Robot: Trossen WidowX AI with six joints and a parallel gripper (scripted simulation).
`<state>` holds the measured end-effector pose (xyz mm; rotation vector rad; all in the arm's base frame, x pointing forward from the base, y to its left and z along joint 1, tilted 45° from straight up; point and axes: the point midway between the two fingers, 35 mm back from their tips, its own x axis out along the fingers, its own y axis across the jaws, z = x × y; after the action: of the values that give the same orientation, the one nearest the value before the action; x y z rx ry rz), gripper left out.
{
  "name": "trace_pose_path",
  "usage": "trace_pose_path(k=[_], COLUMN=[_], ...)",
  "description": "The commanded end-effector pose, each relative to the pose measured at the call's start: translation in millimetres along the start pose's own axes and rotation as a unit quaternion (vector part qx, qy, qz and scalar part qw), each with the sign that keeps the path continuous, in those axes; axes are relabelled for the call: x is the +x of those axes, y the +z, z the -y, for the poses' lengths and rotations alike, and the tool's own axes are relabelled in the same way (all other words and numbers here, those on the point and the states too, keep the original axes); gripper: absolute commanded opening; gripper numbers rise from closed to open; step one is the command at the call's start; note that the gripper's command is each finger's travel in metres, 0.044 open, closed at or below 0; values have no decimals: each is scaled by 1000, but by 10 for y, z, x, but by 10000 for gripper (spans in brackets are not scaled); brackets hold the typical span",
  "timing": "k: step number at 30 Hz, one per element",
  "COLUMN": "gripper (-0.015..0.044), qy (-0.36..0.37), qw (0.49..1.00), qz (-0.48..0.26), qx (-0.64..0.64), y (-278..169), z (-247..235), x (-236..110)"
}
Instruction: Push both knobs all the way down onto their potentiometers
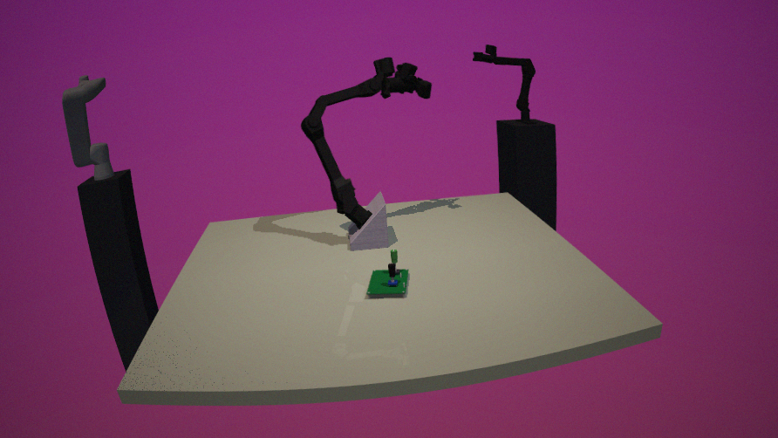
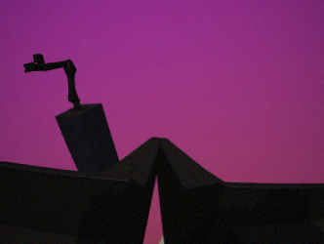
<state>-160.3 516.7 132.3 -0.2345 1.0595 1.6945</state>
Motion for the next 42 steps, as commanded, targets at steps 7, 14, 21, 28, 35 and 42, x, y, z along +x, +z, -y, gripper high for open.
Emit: trace_pose_path(k=[7, 14, 21, 28, 35, 42], gripper=[0, 0, 0, 0, 0, 0], qy=[-129, -209, -297, -365, -434, -501], qw=[987, 967, 930, 889, 834, 763], qz=[-1, -24, -26, -33, -43, -57], qx=[91, 143, 216, 273, 337, 403], y=[155, 44, 1, -134, -343, -625], z=[1062, 1757, 2461, 3069, 3597, 4043], x=[-185, -433, -770, -1164, -1612, -2122])
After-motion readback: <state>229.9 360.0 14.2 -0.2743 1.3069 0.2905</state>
